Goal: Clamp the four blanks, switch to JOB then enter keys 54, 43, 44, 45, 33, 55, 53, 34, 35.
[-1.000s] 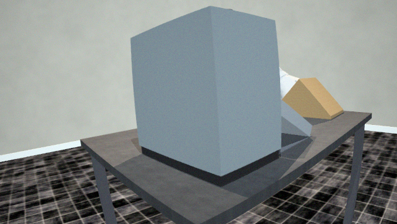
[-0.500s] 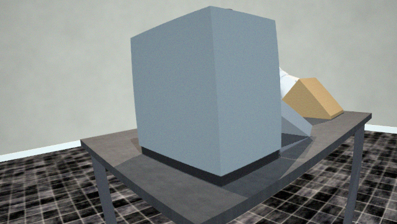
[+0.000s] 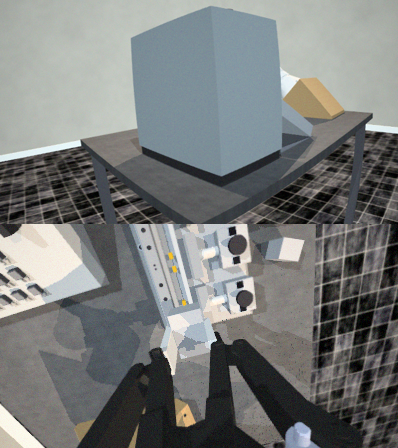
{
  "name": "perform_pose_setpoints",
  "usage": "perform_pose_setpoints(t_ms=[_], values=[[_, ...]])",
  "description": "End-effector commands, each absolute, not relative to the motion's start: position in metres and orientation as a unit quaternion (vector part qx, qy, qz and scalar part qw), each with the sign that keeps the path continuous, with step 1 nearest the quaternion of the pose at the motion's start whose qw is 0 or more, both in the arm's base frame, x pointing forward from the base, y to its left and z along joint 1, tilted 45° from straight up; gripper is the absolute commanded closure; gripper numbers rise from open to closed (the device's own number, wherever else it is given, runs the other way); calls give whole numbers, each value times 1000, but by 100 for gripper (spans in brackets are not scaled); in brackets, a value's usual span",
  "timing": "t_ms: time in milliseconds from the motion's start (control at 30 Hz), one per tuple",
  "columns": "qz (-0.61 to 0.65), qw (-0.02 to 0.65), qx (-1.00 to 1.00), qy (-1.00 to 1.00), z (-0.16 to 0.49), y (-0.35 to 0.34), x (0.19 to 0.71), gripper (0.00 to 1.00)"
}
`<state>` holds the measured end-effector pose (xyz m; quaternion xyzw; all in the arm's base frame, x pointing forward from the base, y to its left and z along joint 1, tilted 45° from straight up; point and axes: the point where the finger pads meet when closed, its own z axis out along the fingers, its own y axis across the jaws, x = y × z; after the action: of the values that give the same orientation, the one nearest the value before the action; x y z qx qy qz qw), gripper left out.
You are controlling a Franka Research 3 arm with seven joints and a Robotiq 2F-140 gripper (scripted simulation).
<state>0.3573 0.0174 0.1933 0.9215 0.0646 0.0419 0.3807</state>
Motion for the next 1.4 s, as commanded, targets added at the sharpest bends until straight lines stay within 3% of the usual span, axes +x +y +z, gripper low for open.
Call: perform_pose_setpoints(t_ms=[0, 1367], values=[[43, 378, 922, 69, 193, 21, 359, 100], [41, 378, 922, 71, 193, 24, 360, 100]])
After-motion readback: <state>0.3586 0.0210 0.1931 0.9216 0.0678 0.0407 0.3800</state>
